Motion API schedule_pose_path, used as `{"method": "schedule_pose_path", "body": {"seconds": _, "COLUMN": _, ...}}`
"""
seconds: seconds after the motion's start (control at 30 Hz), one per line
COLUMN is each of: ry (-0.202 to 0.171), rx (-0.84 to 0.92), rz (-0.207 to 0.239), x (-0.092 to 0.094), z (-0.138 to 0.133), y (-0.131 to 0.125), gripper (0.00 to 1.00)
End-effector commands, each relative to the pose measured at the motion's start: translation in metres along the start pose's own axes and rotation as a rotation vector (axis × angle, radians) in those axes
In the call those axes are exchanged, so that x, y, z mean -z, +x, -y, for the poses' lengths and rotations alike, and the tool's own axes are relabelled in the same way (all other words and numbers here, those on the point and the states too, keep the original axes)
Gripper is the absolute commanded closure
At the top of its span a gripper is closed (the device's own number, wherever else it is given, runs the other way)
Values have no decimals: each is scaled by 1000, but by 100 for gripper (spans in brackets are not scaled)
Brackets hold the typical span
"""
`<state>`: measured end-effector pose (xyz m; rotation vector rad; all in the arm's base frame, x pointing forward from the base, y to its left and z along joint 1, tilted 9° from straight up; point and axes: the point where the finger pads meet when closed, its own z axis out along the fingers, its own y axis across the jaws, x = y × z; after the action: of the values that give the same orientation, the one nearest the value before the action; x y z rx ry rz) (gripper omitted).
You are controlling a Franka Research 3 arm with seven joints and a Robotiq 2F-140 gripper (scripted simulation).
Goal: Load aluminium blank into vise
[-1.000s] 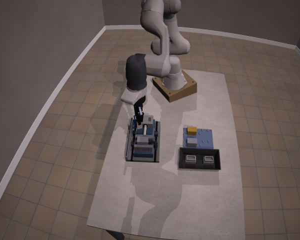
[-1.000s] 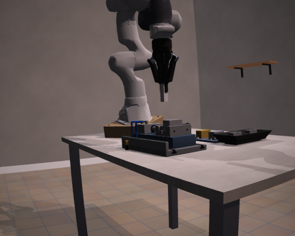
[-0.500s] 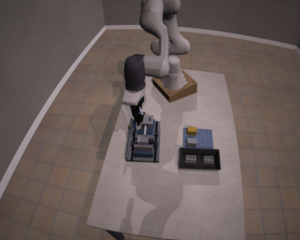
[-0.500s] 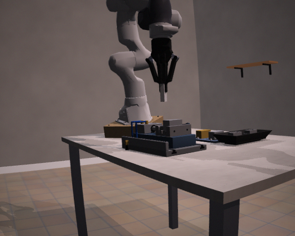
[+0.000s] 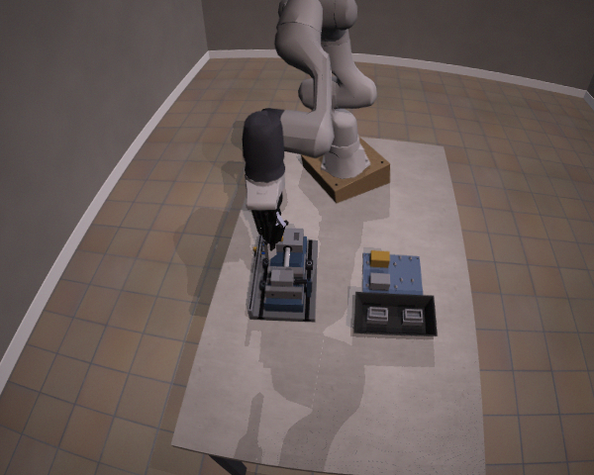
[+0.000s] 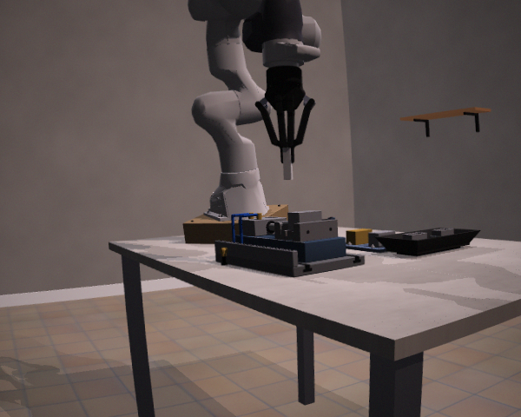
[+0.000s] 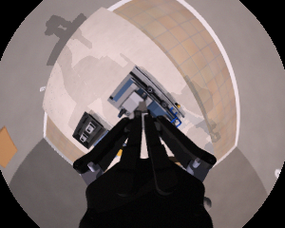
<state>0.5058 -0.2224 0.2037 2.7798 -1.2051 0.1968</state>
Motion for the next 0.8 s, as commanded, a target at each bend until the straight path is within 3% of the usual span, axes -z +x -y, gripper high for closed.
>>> {"method": "schedule_pose_path", "body": {"seconds": 0.0, "ry": 10, "rx": 167, "rz": 15, "x": -1, "z": 0, "y": 1, "gripper": 100}}
{"method": "schedule_pose_path", "body": {"seconds": 0.77, "ry": 12, "rx": 512, "rz": 13, "x": -1, "z": -2, "y": 14, "gripper": 100}}
